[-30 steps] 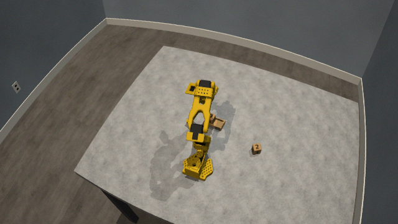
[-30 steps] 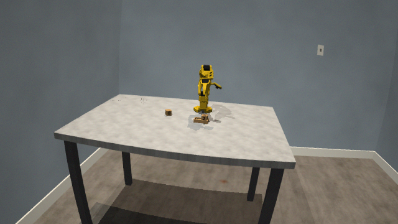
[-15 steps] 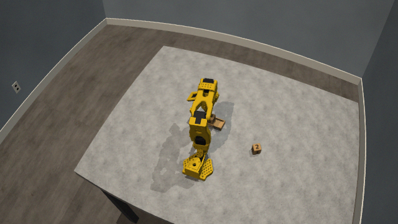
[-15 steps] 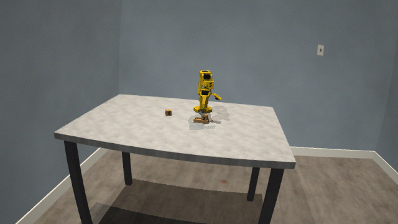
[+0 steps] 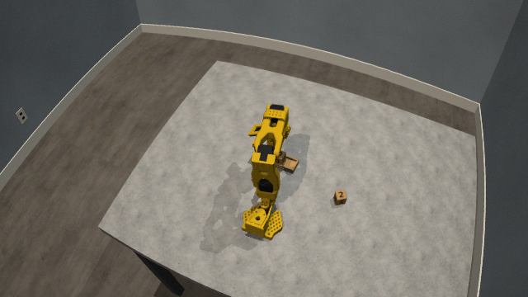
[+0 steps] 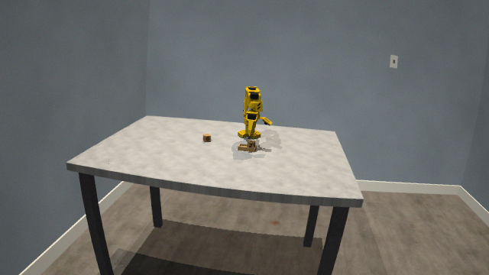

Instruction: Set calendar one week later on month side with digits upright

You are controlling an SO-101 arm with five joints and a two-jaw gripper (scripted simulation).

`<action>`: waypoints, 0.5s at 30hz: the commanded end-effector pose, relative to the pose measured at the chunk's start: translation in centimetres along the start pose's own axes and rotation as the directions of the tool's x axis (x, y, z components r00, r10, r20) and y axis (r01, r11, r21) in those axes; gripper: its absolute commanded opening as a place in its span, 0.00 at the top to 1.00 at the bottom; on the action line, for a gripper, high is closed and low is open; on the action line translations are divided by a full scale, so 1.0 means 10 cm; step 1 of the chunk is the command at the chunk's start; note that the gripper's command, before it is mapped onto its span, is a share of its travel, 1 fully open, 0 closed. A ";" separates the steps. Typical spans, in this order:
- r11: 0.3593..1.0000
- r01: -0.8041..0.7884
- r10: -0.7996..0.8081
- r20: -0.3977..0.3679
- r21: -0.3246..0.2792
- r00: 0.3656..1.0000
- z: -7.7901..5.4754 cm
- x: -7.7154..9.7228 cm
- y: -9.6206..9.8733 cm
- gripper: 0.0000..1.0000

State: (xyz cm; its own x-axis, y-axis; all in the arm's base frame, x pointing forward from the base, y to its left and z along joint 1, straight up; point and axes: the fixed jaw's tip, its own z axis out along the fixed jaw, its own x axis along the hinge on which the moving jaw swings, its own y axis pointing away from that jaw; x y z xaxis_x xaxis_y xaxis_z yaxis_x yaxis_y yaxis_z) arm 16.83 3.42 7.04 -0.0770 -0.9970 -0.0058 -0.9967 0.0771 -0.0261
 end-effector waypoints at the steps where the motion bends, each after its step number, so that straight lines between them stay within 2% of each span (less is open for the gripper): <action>1: 1.000 -0.001 0.001 0.008 0.021 1.000 -0.02 -0.03 -0.02 0.65; 9: 1.000 -0.001 0.001 0.008 0.021 1.000 -0.02 -0.03 -0.02 0.65; 10: 1.000 0.014 -0.014 0.000 -0.008 1.000 0.02 -0.05 0.04 0.65; 15: 1.000 0.014 -0.014 0.000 -0.008 1.000 0.02 -0.05 0.04 0.65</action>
State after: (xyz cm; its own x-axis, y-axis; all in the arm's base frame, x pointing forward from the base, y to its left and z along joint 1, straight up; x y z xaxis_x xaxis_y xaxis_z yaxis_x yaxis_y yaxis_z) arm 16.41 3.67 6.74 -0.0635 -0.9980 0.0002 -0.9980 0.0635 -0.0045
